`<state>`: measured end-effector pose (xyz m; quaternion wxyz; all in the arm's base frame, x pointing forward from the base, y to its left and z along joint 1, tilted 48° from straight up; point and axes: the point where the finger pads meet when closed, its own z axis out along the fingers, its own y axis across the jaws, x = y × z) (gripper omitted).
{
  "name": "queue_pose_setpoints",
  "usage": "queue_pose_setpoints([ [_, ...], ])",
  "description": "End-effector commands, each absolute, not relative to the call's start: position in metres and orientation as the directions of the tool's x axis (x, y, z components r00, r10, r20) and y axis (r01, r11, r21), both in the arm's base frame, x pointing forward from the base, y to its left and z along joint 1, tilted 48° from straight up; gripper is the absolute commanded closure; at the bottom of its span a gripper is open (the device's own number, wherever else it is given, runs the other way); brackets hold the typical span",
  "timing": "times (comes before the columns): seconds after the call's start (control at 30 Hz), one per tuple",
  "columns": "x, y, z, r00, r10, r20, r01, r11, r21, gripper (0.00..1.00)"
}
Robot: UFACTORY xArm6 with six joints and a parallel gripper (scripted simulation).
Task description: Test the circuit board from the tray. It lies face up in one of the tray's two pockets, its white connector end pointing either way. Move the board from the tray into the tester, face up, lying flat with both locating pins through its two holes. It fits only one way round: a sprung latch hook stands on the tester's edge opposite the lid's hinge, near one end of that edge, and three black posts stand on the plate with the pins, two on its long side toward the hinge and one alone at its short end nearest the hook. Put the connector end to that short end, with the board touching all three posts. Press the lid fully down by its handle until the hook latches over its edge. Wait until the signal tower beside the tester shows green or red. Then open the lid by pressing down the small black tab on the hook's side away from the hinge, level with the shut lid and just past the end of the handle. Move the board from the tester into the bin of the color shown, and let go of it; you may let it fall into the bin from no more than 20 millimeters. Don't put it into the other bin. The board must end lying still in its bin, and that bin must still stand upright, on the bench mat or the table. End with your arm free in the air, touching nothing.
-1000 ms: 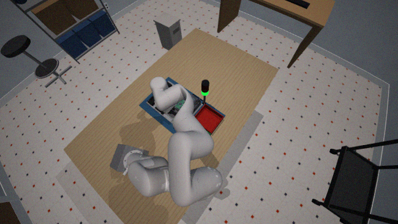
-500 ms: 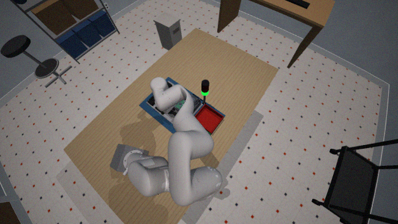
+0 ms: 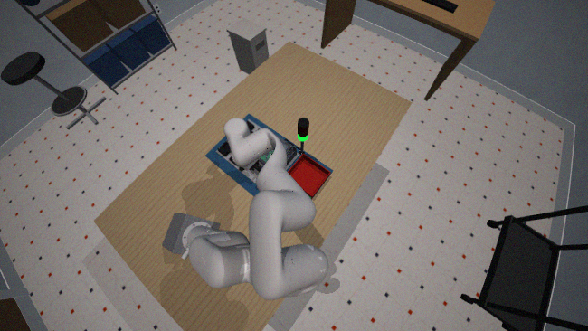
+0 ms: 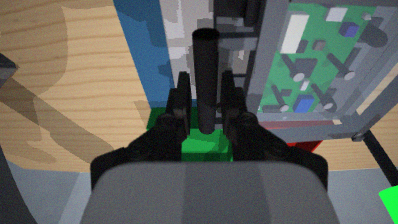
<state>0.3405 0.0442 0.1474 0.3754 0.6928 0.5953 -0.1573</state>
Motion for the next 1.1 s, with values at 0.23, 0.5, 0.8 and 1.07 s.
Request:
queue_pose_setpoints([
  [0.23,0.3430,0.0409,0.1440,0.243,0.709,-0.663,0.942,-0.009,0.336,0.73],
  [0.5,0.3430,0.0409,0.1440,0.243,0.709,-0.663,0.942,-0.009,0.336,1.00],
  [0.8,0.3430,0.0409,0.1440,0.243,0.709,-0.663,0.942,-0.009,0.336,1.00],
  [1.07,0.3430,0.0409,0.1440,0.243,0.709,-0.663,0.942,-0.009,0.336,1.00],
])
